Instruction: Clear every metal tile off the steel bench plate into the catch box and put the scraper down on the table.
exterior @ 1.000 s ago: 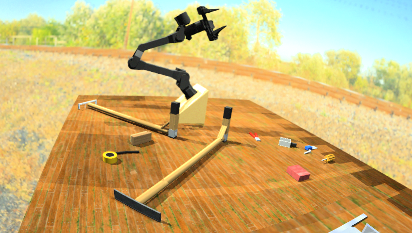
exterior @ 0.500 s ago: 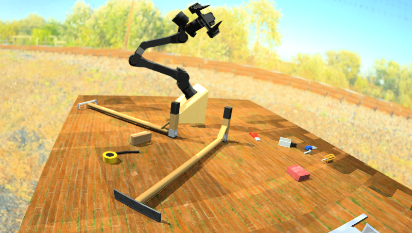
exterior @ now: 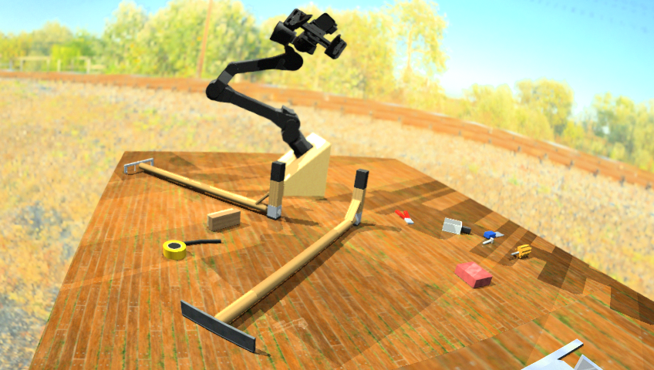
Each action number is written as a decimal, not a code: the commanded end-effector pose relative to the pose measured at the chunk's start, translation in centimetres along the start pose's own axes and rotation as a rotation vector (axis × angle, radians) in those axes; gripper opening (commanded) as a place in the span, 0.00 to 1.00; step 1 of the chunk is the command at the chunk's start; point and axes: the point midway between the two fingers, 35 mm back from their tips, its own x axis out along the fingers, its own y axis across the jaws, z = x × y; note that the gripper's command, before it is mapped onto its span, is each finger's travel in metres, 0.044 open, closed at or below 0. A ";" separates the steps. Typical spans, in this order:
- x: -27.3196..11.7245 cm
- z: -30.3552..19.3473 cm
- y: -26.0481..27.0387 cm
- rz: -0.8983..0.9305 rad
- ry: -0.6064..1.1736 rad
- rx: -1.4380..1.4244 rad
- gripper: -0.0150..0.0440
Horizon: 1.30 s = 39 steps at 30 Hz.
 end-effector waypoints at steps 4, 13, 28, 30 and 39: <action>0.5 -2.5 -0.5 -0.037 0.146 0.140 1.00; 0.6 -6.1 -0.7 -0.088 0.339 0.345 1.00; 0.1 -8.8 -0.4 -0.121 0.485 0.524 1.00; 0.1 -8.8 -0.4 -0.121 0.485 0.524 1.00; 0.1 -8.8 -0.4 -0.121 0.485 0.524 1.00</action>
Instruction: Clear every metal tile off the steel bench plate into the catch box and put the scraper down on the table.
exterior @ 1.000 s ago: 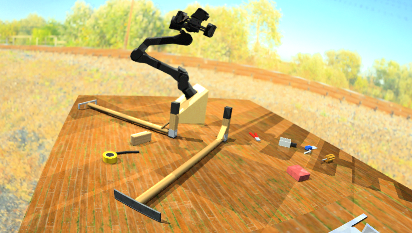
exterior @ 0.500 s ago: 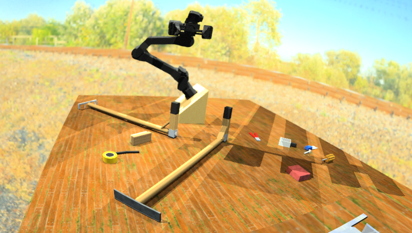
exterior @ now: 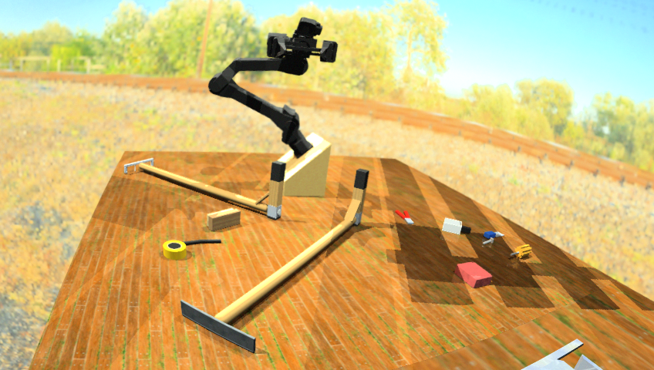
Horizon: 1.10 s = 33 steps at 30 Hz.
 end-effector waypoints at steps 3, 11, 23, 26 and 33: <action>0.0 -0.1 0.0 0.000 0.006 0.006 1.00; 0.0 -0.1 0.0 0.000 0.006 0.006 1.00; -0.9 2.0 0.8 0.028 -0.127 -0.147 1.00; -1.4 2.9 1.3 0.043 -0.190 -0.216 1.00; -2.8 4.8 2.7 0.084 -0.340 -0.374 1.00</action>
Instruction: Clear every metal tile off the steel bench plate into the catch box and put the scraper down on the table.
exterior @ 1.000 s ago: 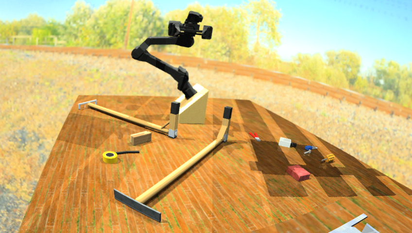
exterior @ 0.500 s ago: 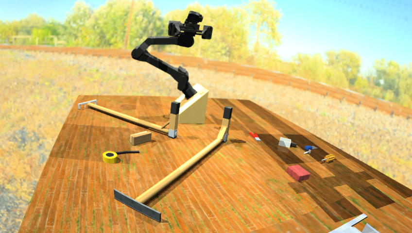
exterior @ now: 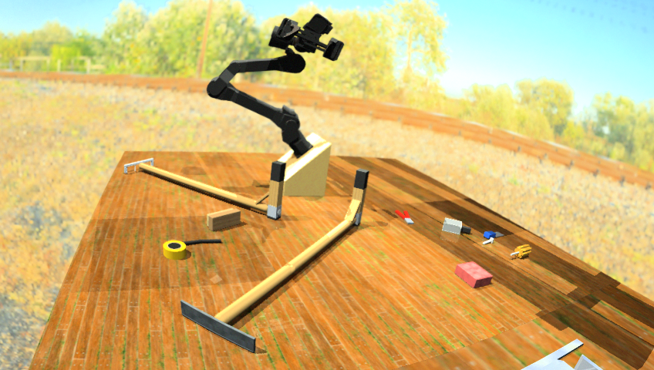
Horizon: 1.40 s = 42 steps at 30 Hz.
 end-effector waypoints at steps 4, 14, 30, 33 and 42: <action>-0.9 2.3 0.8 0.037 -0.144 -0.141 1.00; -3.0 5.2 2.9 0.105 -0.373 -0.352 1.00; -8.1 7.5 7.1 0.236 -0.753 -0.665 1.00; -9.2 7.6 7.9 0.264 -0.825 -0.720 1.00; -12.9 7.0 10.2 0.355 -1.045 -0.877 1.00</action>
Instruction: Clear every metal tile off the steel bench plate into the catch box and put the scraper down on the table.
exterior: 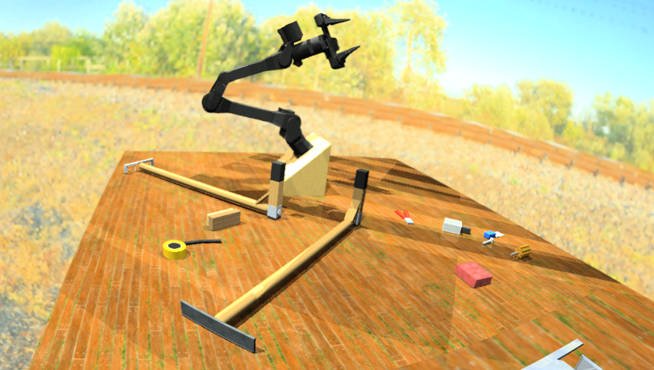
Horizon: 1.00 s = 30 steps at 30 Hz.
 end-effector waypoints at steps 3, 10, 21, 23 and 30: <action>-0.9 2.2 0.9 0.039 -0.139 -0.090 1.00; -2.6 4.9 2.7 0.099 -0.319 -0.199 1.00; -6.4 8.1 6.0 0.199 -0.603 -0.352 1.00; -7.3 8.5 6.7 0.219 -0.655 -0.378 1.00; -10.5 9.6 8.9 0.290 -0.835 -0.460 1.00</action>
